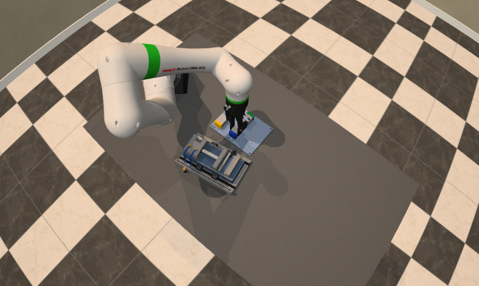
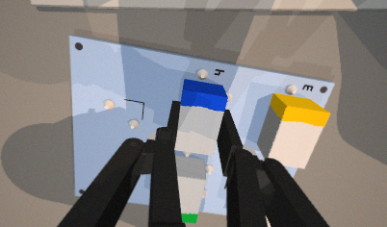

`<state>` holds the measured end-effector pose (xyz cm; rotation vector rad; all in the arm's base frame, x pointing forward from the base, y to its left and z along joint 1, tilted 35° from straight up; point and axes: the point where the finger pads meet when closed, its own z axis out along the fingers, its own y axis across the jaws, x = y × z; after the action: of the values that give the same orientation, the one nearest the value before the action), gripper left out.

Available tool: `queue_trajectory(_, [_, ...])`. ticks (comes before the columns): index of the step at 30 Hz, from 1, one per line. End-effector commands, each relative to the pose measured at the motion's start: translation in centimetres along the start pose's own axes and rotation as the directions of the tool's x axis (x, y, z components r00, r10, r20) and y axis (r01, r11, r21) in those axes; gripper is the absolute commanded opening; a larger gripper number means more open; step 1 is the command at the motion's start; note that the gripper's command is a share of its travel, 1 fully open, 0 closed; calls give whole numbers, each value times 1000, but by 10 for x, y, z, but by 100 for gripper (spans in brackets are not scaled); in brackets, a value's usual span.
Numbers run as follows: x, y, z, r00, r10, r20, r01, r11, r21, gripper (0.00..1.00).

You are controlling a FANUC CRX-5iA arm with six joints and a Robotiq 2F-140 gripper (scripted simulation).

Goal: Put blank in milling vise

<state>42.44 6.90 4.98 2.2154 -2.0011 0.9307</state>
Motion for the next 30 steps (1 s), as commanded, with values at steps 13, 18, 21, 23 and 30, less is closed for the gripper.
queue_trajectory(13, [0, 0, 0, 1000, 0, 0, 0, 1000, 1, 10])
queue_trajectory(18, [0, 0, 0, 1000, 0, 0, 0, 1000, 1, 10])
queue_trajectory(21, [0, 0, 0, 1000, 0, 0, 0, 1000, 1, 10])
queue_trajectory(23, [0, 0, 0, 1000, 0, 0, 0, 1000, 1, 10])
queue_trajectory(30, [0, 0, -6, 1000, 0, 0, 0, 1000, 1, 10])
